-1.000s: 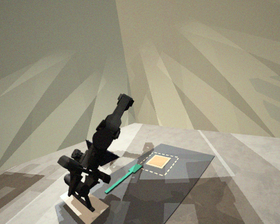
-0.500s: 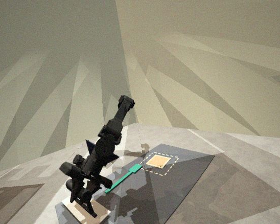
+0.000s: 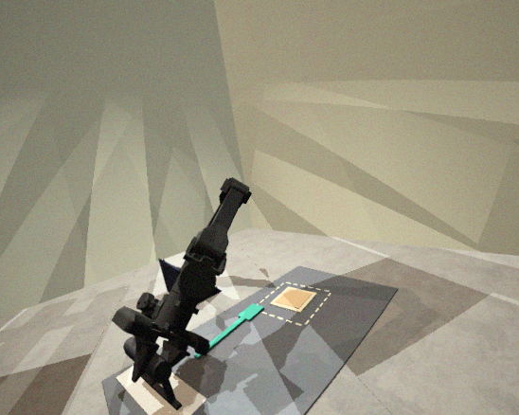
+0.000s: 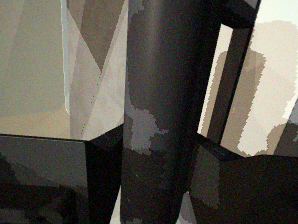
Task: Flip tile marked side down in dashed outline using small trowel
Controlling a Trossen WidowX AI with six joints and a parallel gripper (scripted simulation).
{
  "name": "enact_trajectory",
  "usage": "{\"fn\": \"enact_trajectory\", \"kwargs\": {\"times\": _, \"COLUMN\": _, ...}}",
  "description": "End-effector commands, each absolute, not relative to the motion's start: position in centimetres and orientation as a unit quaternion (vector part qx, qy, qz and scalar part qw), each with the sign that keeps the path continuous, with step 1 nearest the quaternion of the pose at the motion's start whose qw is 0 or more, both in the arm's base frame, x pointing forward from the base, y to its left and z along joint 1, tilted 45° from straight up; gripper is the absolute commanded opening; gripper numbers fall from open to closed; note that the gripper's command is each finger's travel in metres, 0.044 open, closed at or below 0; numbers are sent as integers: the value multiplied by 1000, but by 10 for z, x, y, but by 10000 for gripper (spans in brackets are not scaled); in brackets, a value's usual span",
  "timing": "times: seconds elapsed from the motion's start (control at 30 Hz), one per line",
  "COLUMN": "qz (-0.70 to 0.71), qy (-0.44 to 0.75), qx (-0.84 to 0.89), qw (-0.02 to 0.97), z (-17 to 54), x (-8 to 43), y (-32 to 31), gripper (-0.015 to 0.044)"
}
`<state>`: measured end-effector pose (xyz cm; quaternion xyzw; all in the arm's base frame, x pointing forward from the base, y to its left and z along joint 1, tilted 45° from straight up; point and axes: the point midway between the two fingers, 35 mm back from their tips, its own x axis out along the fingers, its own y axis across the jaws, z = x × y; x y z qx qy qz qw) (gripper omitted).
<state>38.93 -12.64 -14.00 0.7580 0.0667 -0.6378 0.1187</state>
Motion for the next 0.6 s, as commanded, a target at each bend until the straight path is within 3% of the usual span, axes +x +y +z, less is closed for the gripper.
{"fn": "enact_trajectory", "kwargs": {"times": 0.0, "qz": -638, "qy": 59, "qx": 759, "qw": 117, "z": -141, "x": 389, "y": -129, "gripper": 210}}
{"fn": "enact_trajectory", "kwargs": {"times": 0.13, "qz": -638, "qy": 59, "qx": 759, "qw": 117, "z": -141, "x": 389, "y": -129, "gripper": 300}}
{"fn": "enact_trajectory", "kwargs": {"times": 0.57, "qz": -638, "qy": 60, "qx": 759, "qw": 117, "z": -117, "x": 386, "y": -128, "gripper": 300}}
